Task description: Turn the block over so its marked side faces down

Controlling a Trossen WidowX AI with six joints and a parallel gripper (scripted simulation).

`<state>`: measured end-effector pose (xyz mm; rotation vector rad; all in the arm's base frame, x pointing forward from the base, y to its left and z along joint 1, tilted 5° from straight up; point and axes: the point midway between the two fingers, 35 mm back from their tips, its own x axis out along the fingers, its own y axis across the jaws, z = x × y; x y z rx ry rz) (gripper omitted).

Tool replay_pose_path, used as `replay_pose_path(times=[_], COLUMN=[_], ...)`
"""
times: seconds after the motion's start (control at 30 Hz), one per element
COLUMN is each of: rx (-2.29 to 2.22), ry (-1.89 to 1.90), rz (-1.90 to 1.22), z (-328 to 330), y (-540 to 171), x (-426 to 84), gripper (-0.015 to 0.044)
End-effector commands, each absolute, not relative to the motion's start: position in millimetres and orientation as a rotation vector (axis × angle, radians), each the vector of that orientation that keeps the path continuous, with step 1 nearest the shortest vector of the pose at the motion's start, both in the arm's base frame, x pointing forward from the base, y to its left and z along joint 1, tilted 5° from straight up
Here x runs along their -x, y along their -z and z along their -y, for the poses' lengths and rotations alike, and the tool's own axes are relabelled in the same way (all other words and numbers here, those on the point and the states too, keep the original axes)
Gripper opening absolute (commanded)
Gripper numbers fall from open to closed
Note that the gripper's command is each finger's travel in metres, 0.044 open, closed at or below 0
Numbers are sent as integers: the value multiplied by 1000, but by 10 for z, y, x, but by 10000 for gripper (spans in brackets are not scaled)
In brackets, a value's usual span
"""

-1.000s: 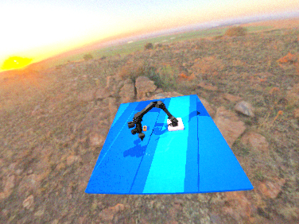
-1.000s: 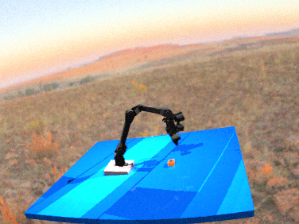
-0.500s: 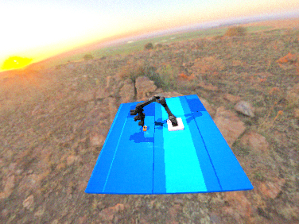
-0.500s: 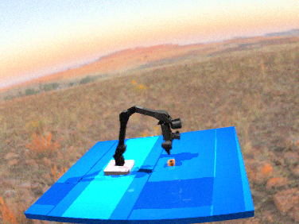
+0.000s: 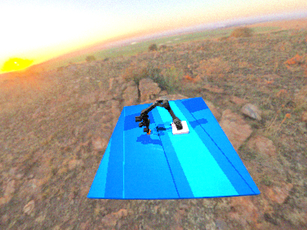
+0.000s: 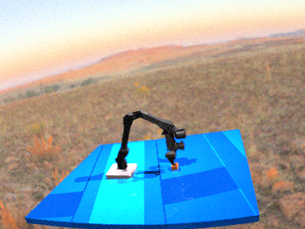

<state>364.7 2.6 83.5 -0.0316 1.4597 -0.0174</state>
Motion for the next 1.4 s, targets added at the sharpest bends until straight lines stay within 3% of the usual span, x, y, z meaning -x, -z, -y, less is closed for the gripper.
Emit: replay_pose_path(times=[0.0, 0.63, 0.83, 1.37], rx=[38, 39, 39, 39], ry=[19, 19, 19, 19], rz=[-1461, -1461, -1461, -1461], z=[-16, -5, -5, -5], y=[-769, -491, -491, -491], x=[-3653, -3681, -3681, -3681], gripper=[440, 440, 282, 176])
